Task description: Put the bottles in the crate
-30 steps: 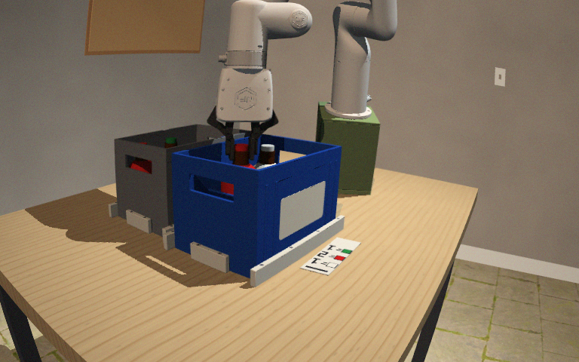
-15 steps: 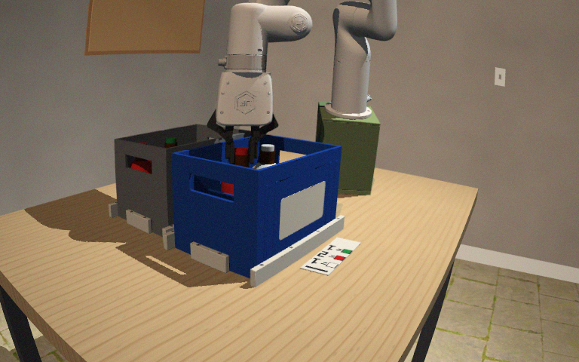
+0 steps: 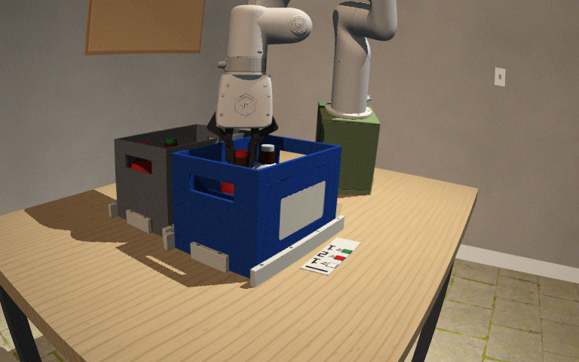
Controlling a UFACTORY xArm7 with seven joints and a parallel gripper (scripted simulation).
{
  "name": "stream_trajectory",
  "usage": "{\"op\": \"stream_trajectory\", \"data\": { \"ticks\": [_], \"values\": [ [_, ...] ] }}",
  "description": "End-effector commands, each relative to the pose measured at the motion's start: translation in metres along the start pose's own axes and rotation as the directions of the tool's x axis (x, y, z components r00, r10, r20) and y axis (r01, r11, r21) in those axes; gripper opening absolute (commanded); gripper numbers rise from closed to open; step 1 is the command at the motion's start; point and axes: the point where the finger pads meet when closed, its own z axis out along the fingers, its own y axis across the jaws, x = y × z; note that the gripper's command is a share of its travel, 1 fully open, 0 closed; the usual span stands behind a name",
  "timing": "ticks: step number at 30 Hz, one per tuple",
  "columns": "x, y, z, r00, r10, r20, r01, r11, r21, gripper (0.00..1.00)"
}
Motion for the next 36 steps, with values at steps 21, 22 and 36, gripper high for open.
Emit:
{"op": "stream_trajectory", "data": {
  "ticks": [21, 22, 36],
  "values": [
    [-0.0009, -0.0014, 0.0024, 1.000, 0.000, 0.002, 0.000, 1.000, 0.003, 0.65],
    [-0.0009, -0.0014, 0.0024, 1.000, 0.000, 0.002, 0.000, 1.000, 0.003, 0.65],
    [-0.0009, -0.0014, 0.0023, 1.000, 0.000, 0.002, 0.000, 1.000, 0.003, 0.65]
  ]
}}
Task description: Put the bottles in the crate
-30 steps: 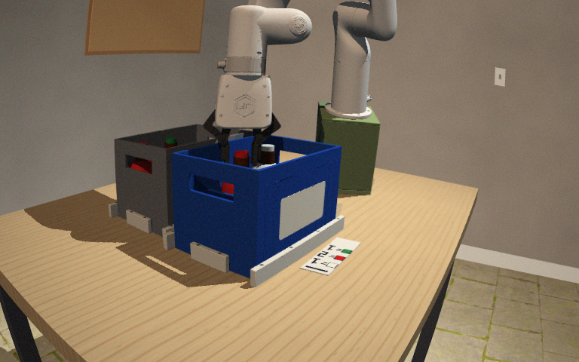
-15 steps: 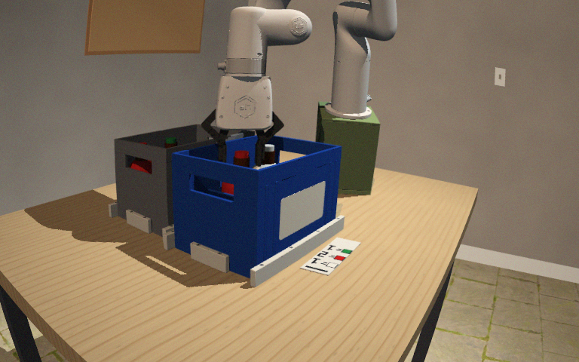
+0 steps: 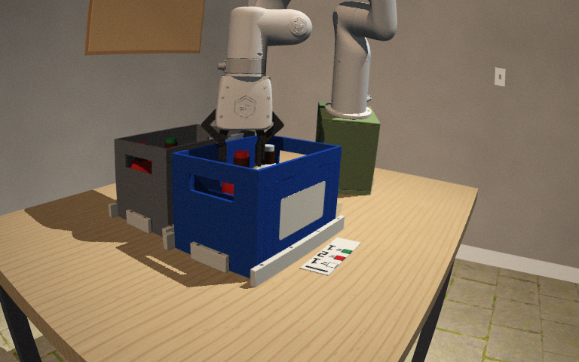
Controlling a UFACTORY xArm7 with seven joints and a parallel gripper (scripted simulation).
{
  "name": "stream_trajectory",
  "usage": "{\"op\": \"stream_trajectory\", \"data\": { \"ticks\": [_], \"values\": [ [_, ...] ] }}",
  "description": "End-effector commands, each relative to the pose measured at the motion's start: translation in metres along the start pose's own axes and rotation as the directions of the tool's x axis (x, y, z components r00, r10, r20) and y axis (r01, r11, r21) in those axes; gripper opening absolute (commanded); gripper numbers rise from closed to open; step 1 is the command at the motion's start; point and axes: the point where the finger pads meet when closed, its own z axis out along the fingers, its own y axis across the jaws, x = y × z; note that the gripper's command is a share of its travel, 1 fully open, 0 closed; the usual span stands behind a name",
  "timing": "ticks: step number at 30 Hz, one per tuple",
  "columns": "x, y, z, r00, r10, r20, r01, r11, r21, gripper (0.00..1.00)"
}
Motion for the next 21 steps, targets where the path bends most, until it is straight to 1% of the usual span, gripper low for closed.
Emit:
{"op": "stream_trajectory", "data": {
  "ticks": [1, 3, 13, 15, 21],
  "values": [
    [-0.001, -0.001, -0.001, 1.000, 0.000, 0.002, 0.000, 1.000, 0.003, 0.65],
    [-0.001, -0.001, -0.001, 1.000, 0.000, 0.002, 0.000, 1.000, 0.003, 0.65],
    [-0.001, -0.001, -0.028, 1.000, 0.000, 0.002, 0.000, 1.000, 0.003, 0.65],
    [-0.001, -0.001, -0.028, 1.000, 0.000, 0.002, 0.000, 1.000, 0.003, 0.65],
    [-0.001, -0.001, -0.044, 1.000, 0.000, 0.002, 0.000, 1.000, 0.003, 0.65]
  ]
}}
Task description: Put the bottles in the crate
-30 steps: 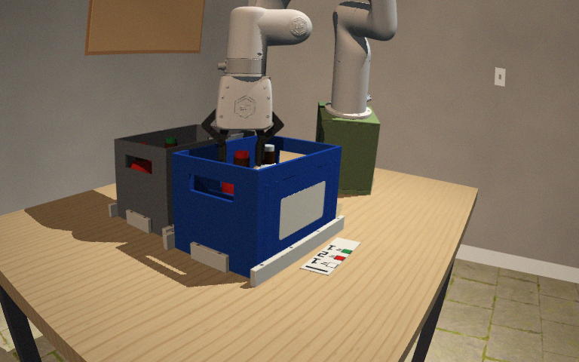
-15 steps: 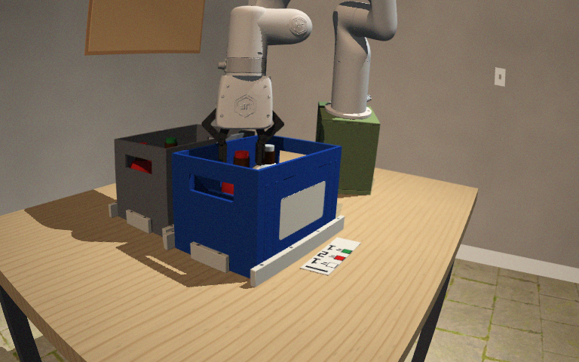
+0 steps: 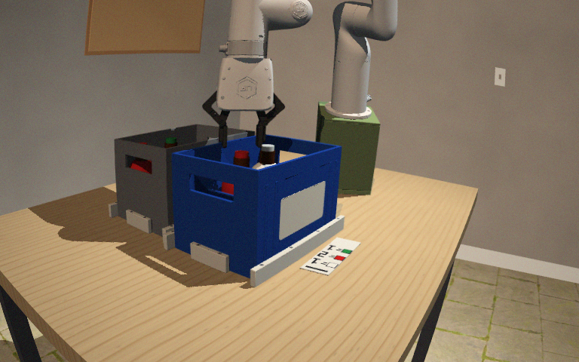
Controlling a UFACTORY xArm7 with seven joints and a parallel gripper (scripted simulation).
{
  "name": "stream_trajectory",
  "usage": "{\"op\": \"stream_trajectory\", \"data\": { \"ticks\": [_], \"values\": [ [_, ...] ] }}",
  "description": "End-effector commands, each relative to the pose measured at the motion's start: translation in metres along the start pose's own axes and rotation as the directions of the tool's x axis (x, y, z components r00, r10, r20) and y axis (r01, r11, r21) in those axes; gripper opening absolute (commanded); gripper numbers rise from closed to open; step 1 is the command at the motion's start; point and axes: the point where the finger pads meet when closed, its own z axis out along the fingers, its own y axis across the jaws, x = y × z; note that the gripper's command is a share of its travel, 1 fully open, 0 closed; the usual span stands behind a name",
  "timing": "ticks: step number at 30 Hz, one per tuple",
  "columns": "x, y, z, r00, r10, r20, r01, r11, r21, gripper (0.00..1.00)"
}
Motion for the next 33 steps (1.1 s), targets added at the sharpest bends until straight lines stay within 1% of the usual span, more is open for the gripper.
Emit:
{"op": "stream_trajectory", "data": {
  "ticks": [1, 9, 11, 18, 23, 26, 28, 33],
  "values": [
    [-0.001, -0.001, -0.012, 1.000, 0.000, 0.002, 0.000, 1.000, 0.003, 0.65],
    [-0.001, -0.001, -0.033, 1.000, 0.000, 0.002, 0.000, 1.000, 0.003, 0.65],
    [-0.001, -0.001, -0.033, 1.000, 0.000, 0.002, 0.000, 1.000, 0.003, 0.65],
    [-0.001, -0.001, -0.052, 1.000, 0.000, 0.002, 0.000, 1.000, 0.004, 0.65],
    [-0.001, -0.001, -0.052, 1.000, 0.000, 0.002, 0.000, 1.000, 0.004, 0.65],
    [0.007, -0.014, -0.052, 1.000, 0.000, 0.002, 0.000, 1.000, 0.004, 0.65],
    [0.007, -0.014, -0.052, 1.000, 0.000, 0.002, 0.000, 1.000, 0.004, 0.65],
    [0.018, -0.036, -0.052, 1.000, 0.000, 0.002, 0.000, 1.000, 0.004, 0.65]
  ]
}}
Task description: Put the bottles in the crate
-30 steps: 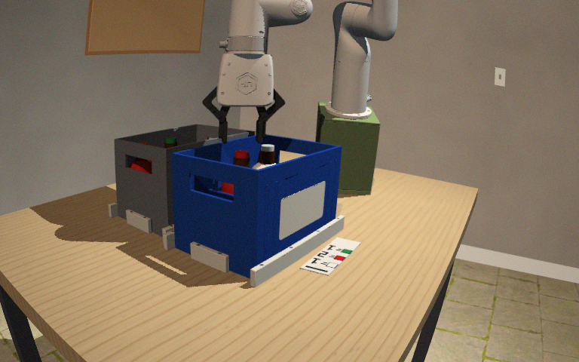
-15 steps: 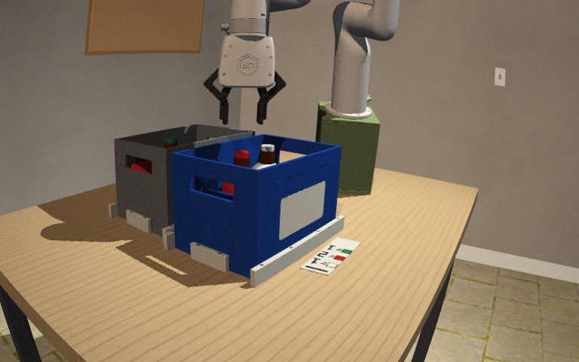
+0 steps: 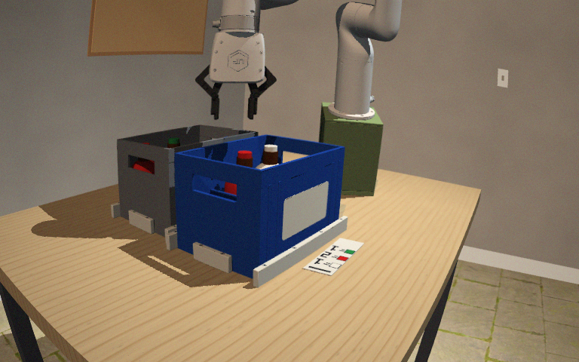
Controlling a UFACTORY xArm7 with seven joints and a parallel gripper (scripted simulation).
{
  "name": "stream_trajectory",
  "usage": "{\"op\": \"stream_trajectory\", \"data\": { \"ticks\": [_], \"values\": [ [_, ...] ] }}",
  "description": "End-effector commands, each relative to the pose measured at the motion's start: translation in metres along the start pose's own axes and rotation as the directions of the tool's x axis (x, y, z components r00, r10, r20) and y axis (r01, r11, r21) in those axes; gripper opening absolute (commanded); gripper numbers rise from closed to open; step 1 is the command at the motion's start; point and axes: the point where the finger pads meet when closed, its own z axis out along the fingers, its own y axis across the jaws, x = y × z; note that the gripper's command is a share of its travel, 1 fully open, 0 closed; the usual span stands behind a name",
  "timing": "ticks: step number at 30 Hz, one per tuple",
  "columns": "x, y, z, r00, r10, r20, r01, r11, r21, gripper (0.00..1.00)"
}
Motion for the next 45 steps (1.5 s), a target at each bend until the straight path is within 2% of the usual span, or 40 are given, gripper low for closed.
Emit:
{"op": "stream_trajectory", "data": {
  "ticks": [1, 27, 29, 42, 45],
  "values": [
    [0.008, -0.019, -0.001, 1.000, 0.001, 0.003, -0.001, 1.000, 0.003, 0.65],
    [0.063, -0.126, -0.001, 1.000, 0.001, 0.002, -0.001, 1.000, 0.004, 0.65],
    [0.063, -0.126, -0.001, 1.000, 0.001, 0.002, -0.001, 1.000, 0.004, 0.65],
    [0.092, -0.184, -0.002, 1.000, 0.001, 0.002, -0.001, 1.000, 0.004, 0.65],
    [0.092, -0.184, -0.002, 1.000, 0.001, 0.002, -0.001, 1.000, 0.004, 0.65]
  ]
}}
